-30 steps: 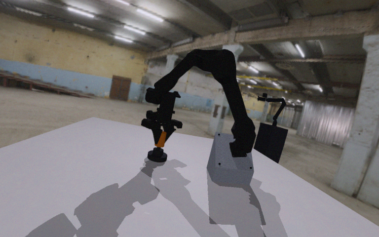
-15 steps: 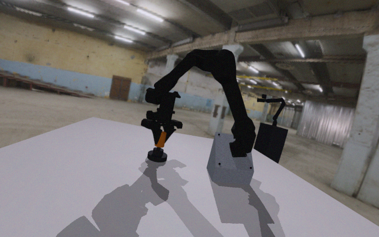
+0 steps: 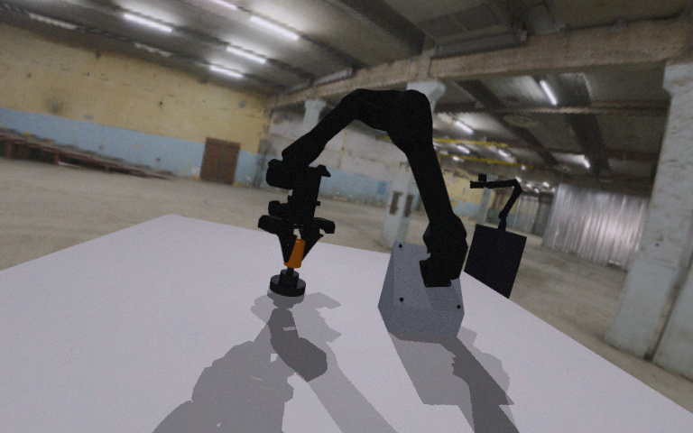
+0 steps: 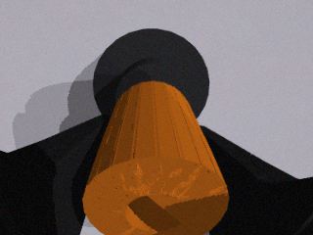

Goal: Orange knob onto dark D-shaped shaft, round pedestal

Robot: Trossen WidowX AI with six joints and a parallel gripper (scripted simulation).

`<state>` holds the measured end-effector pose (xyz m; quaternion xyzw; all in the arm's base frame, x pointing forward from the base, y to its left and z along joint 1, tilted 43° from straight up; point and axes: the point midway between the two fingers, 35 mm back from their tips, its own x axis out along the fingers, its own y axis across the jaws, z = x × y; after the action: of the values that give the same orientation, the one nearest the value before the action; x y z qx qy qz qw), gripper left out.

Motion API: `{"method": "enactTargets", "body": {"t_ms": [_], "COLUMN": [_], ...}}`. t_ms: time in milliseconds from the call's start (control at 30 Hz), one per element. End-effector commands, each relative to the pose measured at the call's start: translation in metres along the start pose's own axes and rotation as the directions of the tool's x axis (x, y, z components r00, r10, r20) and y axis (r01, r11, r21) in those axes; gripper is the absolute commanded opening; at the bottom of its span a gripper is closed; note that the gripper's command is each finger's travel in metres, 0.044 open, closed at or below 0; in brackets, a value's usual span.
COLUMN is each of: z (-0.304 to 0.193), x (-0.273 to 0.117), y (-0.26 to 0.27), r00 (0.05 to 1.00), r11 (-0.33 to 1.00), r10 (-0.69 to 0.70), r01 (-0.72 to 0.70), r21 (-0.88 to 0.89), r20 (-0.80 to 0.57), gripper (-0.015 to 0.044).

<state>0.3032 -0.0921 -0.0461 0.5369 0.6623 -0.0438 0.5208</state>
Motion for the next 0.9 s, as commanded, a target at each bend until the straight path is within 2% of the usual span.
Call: {"method": "enactTargets", "body": {"t_ms": [0, 867], "z": [0.0007, 0.0026], "x": [-0.0037, 0.0015], "y": [0.0017, 0.0009], "r00": [1.0, 1.0], "r11": [0.999, 0.999], "r10": [0.006, 0.006], "r01": [-0.006, -0.006], "r21": [0.041, 0.04], "r20": [0.008, 0.008], "gripper": [0.0, 0.0]}}
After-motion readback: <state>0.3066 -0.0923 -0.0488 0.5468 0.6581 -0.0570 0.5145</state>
